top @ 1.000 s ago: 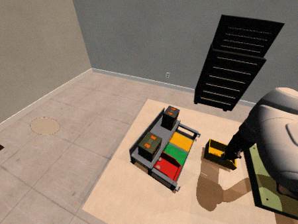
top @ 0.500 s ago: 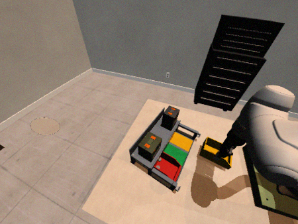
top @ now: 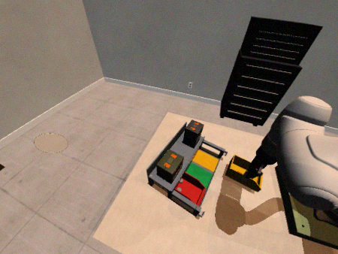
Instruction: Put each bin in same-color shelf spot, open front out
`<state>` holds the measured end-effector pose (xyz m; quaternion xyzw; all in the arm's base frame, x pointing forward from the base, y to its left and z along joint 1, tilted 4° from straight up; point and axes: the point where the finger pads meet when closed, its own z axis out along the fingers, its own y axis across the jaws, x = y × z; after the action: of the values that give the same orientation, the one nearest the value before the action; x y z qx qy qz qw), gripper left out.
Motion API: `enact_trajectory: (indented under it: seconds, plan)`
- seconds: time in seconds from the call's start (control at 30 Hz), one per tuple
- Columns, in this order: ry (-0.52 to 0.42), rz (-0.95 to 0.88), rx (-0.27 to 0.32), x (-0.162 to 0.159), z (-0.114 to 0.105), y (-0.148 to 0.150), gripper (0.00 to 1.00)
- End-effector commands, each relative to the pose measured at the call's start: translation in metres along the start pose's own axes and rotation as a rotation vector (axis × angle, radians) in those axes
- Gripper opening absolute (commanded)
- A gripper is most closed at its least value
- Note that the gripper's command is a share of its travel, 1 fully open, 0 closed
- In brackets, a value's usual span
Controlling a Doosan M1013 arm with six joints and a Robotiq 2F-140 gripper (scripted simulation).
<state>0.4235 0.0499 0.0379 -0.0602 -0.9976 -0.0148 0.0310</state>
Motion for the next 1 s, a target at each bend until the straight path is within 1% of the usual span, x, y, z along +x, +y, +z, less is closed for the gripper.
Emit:
enact_trajectory:
  seconds: [0.0,0.43,0.67,0.97]
  plan:
    - [0.000,0.000,0.000,0.000,0.000,0.000,0.10]
    - [0.000,0.000,0.000,-0.003,0.000,0.000,0.10]
    - [0.000,0.000,0.000,-0.013,0.000,0.000,0.10]
    - [0.000,0.000,0.000,-0.033,0.000,0.000,0.10]
